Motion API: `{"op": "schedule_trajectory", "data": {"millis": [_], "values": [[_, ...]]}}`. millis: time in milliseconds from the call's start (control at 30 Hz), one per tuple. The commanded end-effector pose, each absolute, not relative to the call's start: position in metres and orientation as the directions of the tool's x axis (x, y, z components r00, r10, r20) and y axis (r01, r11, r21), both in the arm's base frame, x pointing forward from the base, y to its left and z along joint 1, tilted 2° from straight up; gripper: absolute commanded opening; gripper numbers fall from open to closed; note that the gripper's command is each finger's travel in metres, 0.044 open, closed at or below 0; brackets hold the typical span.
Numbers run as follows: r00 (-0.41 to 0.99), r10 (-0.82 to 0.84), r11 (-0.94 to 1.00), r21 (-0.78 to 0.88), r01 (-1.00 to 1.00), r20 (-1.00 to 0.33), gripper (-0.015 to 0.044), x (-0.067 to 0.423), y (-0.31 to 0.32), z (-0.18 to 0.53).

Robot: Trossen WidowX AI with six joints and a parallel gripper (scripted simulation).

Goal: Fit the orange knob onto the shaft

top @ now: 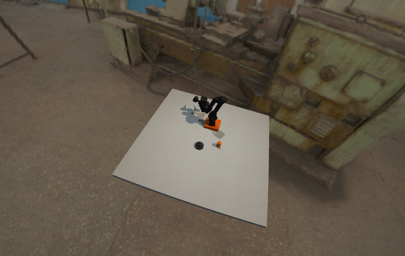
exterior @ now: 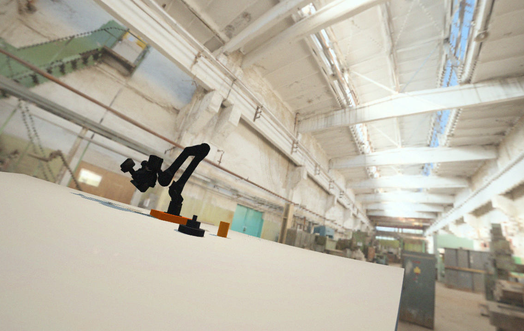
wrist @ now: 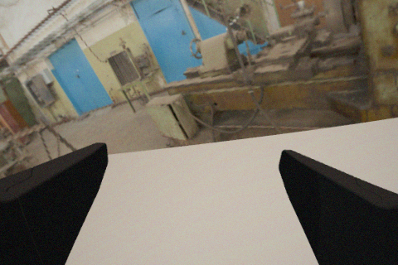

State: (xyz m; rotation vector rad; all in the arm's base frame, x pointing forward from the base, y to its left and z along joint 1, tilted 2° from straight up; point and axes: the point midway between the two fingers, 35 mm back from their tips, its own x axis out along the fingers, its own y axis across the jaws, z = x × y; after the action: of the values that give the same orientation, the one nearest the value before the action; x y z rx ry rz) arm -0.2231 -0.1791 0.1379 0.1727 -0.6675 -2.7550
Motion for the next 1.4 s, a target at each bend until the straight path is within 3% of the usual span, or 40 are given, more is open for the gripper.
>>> {"op": "schedule_trajectory", "data": {"millis": [0,133,300,433,533,700,933,1133,1367], "values": [[-0.947,-0.317,-0.851,0.455,0.262,-0.048,0.0426,-0.224,-0.18,0.138],[-0.933,-0.34,-0.919,0.25,0.304,-0.115,0.044,-0.237,-0.198,0.135],[-0.881,-0.366,-0.862,-0.247,0.442,-0.3,0.044,-0.266,-0.229,0.127],[-0.813,-0.34,-0.576,-0.579,0.577,-0.472,0.044,-0.283,-0.242,0.12],[-0.741,-0.306,-0.264,-0.695,0.669,-0.597,0.044,-0.292,-0.245,0.118],[-0.587,-0.23,0.297,-0.63,0.718,-0.777,0.044,-0.295,-0.238,0.124],[-0.292,-0.105,0.86,-0.234,0.454,-0.951,0.044,-0.278,-0.212,0.149],[-0.061,-0.034,0.991,-0.042,0.125,-0.998,0.044,-0.255,-0.189,0.174],[-0.055,-0.033,0.992,-0.039,0.117,-0.998,0.044,-0.254,-0.188,0.175]]}}
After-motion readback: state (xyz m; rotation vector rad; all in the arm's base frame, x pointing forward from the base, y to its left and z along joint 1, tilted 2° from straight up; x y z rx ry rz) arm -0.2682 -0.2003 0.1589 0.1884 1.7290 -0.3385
